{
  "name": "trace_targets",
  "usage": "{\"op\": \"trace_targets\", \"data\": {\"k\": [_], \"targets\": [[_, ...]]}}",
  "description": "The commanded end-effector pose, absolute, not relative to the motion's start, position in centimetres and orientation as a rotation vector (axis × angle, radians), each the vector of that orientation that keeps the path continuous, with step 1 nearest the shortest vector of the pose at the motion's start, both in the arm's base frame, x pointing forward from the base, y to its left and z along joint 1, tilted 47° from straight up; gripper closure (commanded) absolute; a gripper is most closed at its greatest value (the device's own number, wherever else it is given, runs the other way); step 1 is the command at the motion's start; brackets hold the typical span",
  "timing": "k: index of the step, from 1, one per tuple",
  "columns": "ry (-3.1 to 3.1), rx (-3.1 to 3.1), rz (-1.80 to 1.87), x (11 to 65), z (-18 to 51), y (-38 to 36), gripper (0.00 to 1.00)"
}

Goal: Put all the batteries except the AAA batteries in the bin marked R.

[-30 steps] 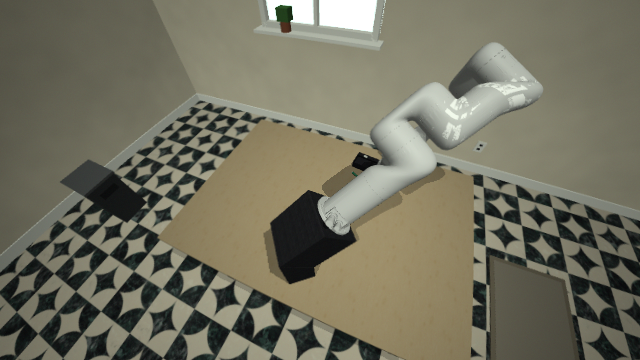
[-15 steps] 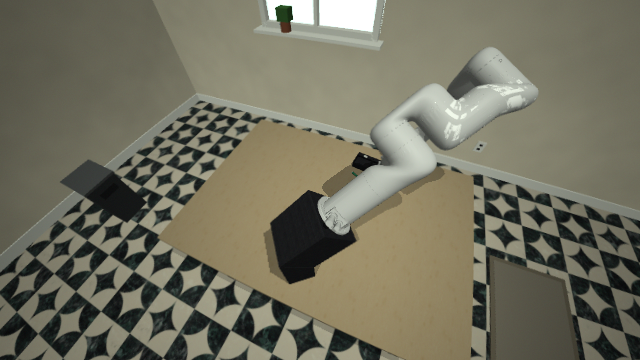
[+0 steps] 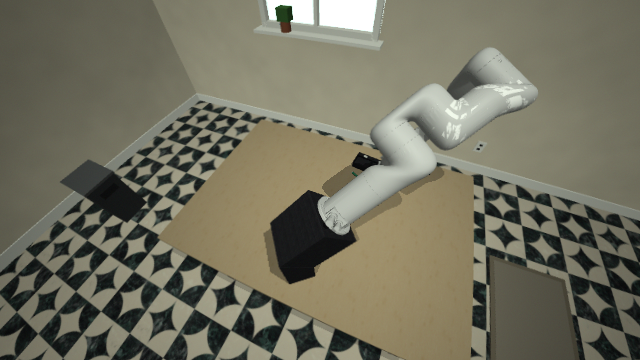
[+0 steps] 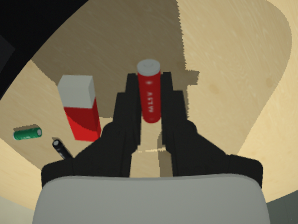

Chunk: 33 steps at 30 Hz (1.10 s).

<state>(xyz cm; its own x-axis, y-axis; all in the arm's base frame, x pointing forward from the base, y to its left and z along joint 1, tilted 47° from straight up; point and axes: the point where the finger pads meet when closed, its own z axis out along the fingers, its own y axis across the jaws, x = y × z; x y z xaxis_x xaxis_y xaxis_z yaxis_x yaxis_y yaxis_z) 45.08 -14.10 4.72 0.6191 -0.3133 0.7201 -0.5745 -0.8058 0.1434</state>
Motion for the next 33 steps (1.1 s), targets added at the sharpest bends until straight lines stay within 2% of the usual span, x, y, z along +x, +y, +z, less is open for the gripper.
{"op": "trace_targets", "data": {"k": [1,33], "targets": [[-0.71,2.485,1.007,45.1,4.8,-14.1,1.0],[-0.71,2.485,1.007,43.9,6.3,-12.9,1.0]]}}
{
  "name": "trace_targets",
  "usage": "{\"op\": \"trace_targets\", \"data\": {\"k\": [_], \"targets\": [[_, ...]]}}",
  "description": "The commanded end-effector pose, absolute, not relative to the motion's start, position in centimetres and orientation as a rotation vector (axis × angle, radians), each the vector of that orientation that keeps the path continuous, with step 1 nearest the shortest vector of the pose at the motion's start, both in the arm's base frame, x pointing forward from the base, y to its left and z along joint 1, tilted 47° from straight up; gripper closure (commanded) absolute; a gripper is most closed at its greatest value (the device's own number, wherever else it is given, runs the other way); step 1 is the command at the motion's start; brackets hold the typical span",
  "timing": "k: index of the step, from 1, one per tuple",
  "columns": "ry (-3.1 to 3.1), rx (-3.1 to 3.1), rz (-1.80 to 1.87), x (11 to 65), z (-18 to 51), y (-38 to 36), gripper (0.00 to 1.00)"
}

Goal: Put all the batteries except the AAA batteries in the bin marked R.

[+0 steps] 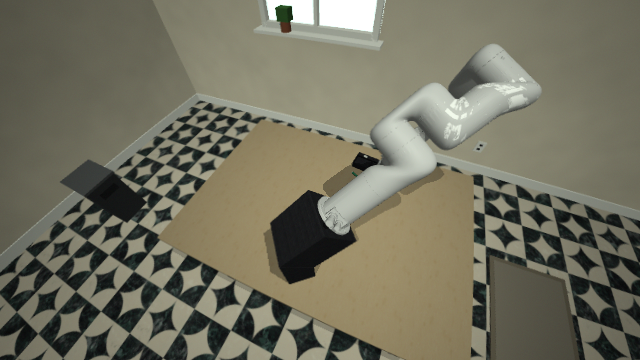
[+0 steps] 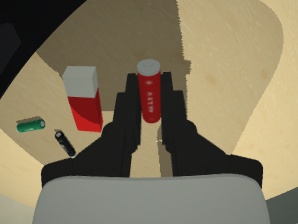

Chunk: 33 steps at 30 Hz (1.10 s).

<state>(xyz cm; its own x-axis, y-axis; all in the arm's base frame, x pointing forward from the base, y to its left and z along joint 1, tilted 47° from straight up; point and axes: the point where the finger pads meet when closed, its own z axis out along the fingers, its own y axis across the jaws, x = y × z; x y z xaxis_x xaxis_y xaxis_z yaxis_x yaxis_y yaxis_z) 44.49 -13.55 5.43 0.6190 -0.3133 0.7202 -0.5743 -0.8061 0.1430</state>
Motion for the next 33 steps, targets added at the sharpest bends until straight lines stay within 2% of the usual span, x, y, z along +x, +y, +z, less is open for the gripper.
{"op": "trace_targets", "data": {"k": [1,13,30,33], "targets": [[-0.71,2.485,1.007,43.7,6.6,-12.7,1.0],[-0.71,2.485,1.007,41.9,8.8,-11.1,1.0],[-0.71,2.485,1.007,41.9,8.8,-11.1,1.0],[-0.71,2.485,1.007,43.3,10.0,-11.2,1.0]]}}
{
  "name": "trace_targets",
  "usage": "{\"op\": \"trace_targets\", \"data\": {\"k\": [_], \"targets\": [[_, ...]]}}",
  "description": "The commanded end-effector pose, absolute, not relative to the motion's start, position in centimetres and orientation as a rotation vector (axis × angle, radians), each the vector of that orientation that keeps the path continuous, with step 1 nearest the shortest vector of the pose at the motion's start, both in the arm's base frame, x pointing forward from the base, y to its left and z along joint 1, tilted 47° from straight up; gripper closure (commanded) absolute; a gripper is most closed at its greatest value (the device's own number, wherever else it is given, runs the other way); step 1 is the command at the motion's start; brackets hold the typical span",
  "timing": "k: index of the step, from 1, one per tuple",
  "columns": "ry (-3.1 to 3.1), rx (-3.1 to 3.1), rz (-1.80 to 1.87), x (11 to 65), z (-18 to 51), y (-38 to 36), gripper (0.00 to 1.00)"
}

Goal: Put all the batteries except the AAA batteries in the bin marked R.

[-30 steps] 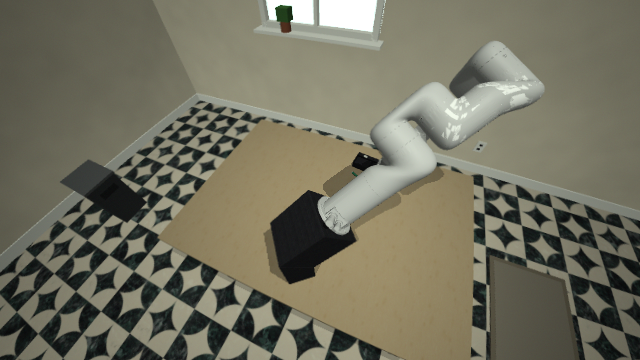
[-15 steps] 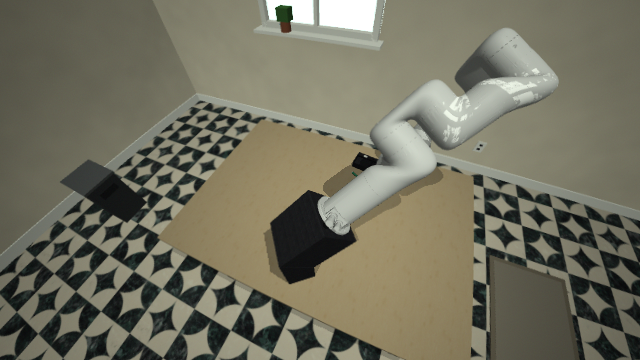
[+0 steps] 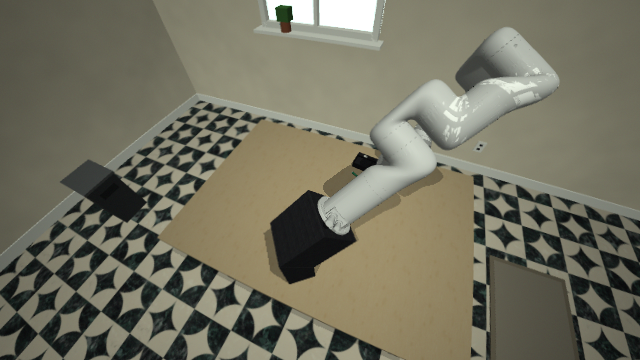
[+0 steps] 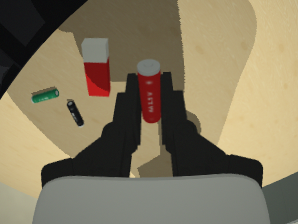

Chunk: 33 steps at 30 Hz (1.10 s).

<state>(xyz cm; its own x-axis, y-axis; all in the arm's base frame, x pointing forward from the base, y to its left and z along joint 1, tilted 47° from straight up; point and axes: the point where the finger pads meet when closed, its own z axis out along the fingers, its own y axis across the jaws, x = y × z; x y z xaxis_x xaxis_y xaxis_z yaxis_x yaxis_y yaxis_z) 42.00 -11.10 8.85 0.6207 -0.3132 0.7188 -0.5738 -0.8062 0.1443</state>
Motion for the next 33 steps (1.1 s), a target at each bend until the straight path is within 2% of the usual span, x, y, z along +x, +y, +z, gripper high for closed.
{"op": "trace_targets", "data": {"k": [1,17,33], "targets": [[-0.71,2.485,1.007,43.8,10.3,-11.2,1.0],[-1.309,2.374,1.163,50.2,15.8,-11.6,1.0],[-1.921,2.13,1.25,50.5,16.0,-11.6,1.0]]}}
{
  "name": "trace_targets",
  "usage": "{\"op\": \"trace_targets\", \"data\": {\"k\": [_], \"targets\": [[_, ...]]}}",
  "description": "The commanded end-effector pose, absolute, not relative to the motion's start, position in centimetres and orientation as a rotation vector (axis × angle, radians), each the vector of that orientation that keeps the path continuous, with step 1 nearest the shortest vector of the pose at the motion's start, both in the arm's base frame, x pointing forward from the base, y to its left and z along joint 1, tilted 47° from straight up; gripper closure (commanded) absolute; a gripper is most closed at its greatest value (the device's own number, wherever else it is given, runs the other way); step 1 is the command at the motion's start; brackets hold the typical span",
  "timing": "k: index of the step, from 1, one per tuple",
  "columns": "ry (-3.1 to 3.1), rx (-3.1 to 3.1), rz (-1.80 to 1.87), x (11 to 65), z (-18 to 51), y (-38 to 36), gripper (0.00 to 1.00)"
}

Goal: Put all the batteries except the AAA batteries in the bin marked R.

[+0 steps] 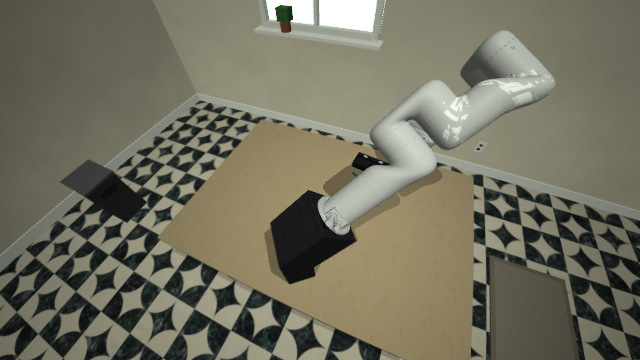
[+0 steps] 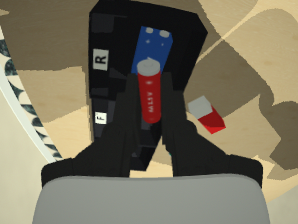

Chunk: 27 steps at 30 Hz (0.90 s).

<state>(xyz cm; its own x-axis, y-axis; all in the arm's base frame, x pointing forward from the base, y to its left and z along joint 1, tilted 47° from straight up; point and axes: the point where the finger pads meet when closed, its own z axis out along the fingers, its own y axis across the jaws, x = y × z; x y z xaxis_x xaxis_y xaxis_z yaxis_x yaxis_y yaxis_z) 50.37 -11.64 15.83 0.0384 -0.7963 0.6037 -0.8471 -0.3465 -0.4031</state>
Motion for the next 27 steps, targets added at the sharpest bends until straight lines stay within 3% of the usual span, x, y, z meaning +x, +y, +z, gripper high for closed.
{"op": "trace_targets", "data": {"k": [1,27], "targets": [[-1.959,2.109,1.254,50.46,15.96,-11.6,1.0],[-2.068,2.043,1.273,50.96,15.26,-12.09,1.0]]}}
